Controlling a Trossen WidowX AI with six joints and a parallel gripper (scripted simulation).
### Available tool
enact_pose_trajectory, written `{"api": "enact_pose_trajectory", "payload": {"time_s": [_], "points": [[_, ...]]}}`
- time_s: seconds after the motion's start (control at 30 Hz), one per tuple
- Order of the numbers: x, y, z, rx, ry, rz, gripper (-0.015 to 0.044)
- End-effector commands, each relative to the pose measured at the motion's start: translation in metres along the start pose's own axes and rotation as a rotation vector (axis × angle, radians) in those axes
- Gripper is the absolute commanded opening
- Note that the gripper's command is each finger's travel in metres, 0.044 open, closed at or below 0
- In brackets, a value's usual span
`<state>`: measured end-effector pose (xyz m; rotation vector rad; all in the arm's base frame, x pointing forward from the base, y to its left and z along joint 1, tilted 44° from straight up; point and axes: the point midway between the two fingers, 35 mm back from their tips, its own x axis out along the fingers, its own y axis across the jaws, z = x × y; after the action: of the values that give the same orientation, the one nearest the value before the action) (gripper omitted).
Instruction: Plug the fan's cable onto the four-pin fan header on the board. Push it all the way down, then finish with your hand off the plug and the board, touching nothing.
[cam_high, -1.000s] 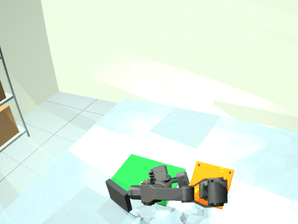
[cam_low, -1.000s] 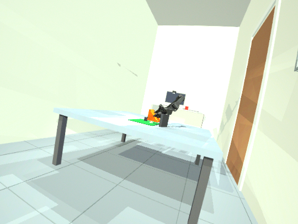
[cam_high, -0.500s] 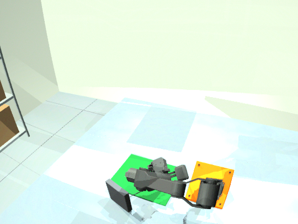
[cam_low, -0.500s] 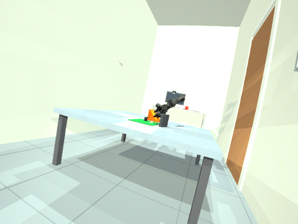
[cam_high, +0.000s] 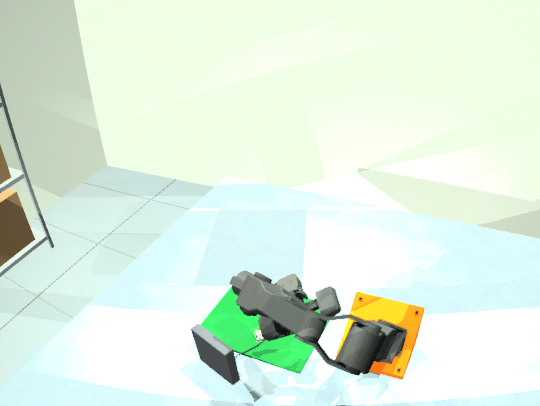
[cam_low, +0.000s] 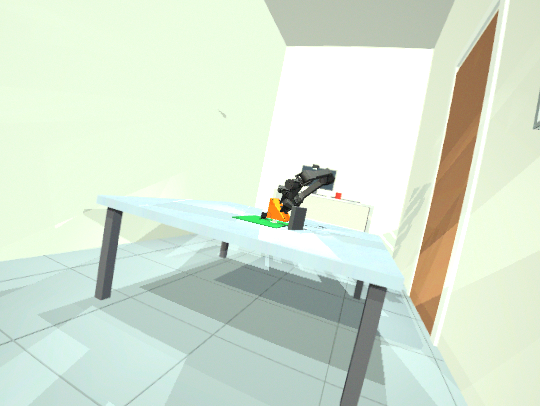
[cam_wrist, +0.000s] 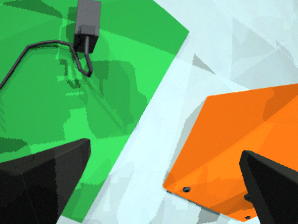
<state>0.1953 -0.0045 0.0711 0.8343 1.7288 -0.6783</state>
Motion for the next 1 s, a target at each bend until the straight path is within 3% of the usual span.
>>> {"api": "enact_pose_trajectory", "payload": {"time_s": [0.0, 0.8, 0.97], "points": [[-0.004, 0.001, 0.002, -0.019, 0.062, 0.043, 0.044], [-0.046, 0.004, 0.032, -0.114, 0.299, 0.498, 0.044], [-0.041, 0.005, 0.029, -0.105, 0.289, 0.446, 0.044]]}}
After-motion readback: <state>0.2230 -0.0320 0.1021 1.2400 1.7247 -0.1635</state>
